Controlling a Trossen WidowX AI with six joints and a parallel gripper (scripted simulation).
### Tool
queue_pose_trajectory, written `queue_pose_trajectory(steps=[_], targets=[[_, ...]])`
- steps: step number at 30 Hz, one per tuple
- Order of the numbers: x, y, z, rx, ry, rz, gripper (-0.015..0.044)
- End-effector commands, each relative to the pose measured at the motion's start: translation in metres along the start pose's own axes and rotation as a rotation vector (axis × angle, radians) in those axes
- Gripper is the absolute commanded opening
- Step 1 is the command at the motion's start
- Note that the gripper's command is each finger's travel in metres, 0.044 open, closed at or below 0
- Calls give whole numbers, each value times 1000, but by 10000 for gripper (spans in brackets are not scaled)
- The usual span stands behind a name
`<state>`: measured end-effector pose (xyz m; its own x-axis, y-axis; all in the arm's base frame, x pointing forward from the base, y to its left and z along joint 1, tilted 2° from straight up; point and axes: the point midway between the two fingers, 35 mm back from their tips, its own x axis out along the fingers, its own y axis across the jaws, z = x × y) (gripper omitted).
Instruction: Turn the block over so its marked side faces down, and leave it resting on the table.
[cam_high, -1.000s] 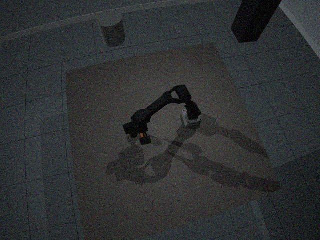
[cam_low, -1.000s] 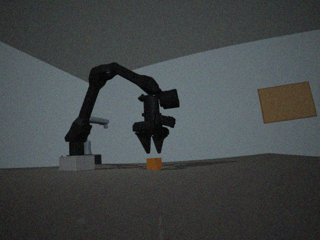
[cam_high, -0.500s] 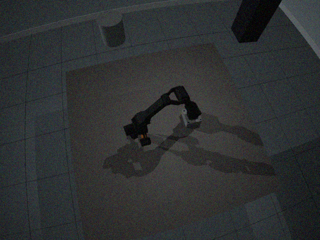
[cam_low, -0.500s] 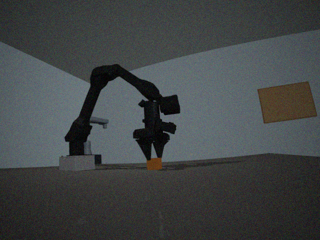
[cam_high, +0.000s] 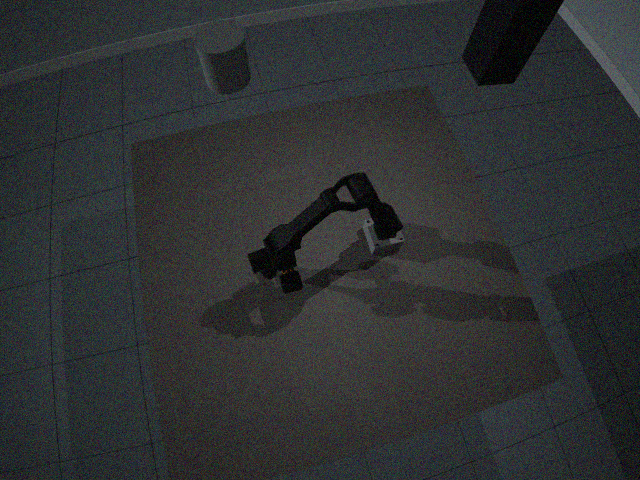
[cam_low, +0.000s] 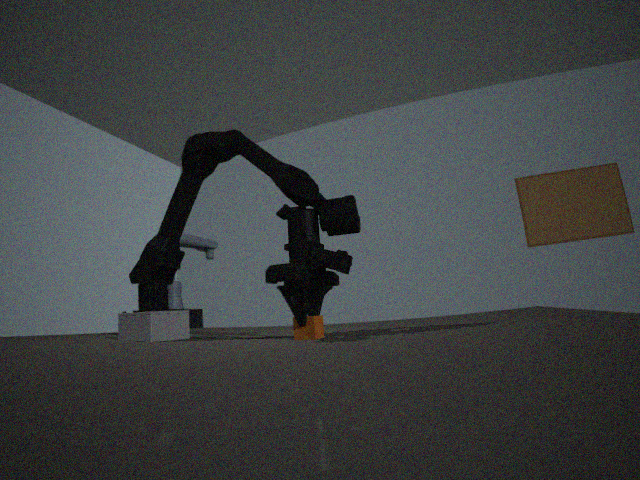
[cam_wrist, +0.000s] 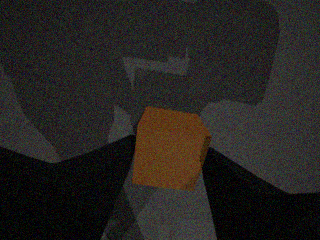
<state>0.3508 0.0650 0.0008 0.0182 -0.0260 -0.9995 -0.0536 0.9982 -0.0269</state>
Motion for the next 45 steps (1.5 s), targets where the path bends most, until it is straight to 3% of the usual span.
queue_pose_trajectory(steps=[1,16,19,23,45], targets=[[1,0,0,-4,0,4,164],[1,0,0,-4,0,4,64],[-10,0,0,-4,0,4,0],[-30,0,0,-4,0,4,0],[-20,1,2,-8,-291,2,0]])
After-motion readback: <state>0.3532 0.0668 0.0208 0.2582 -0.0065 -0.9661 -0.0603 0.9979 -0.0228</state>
